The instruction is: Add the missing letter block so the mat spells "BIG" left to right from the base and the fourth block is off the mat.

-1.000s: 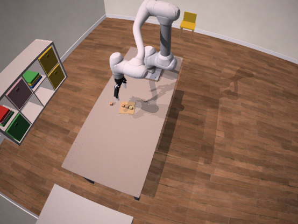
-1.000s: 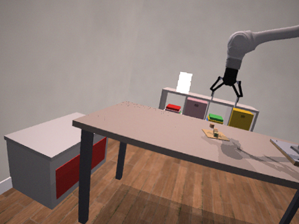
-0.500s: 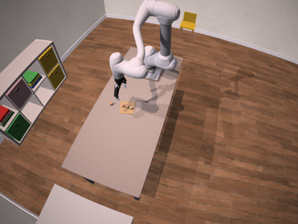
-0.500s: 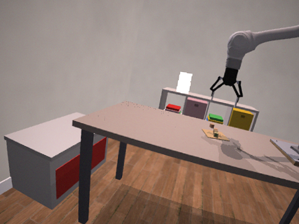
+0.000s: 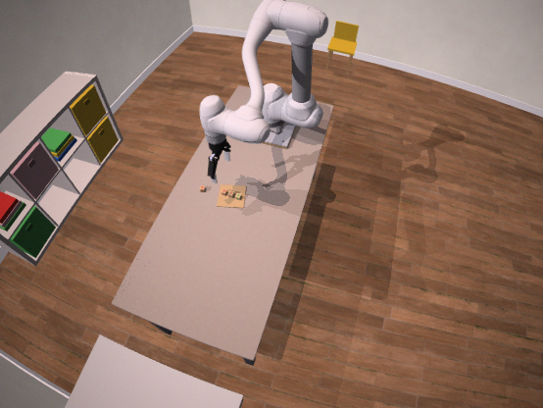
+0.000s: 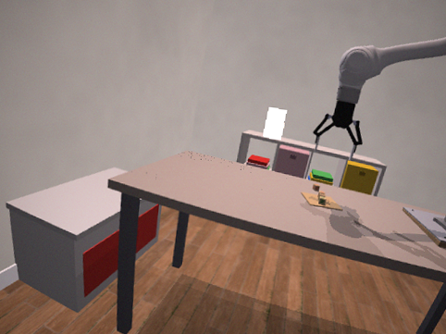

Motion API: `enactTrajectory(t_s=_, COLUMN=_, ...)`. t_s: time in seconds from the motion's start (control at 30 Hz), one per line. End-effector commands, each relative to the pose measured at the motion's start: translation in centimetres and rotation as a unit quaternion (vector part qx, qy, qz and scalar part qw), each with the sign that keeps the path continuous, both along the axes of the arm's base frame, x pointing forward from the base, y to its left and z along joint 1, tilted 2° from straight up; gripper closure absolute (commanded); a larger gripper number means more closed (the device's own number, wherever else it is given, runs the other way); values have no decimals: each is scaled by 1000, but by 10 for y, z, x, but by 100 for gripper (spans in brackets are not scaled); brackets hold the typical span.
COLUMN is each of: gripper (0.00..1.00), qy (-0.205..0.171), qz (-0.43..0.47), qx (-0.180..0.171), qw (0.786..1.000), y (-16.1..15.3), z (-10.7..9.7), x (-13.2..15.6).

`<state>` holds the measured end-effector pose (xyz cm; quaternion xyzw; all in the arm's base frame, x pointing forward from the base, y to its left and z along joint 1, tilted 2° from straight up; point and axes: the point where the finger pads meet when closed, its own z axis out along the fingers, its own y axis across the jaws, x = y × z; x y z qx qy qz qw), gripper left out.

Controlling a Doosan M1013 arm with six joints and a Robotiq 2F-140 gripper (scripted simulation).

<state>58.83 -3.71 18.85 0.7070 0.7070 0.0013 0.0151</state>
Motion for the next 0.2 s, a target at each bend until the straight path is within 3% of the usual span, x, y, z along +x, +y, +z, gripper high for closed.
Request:
enactTrajectory(t_s=0.0, gripper=0, qy=0, qz=0, qx=0, qw=1000, y=0, z=0, x=0)
enactTrajectory(t_s=0.17, gripper=0, qy=0, qz=0, qx=0, qw=1000, y=0, z=0, x=0)
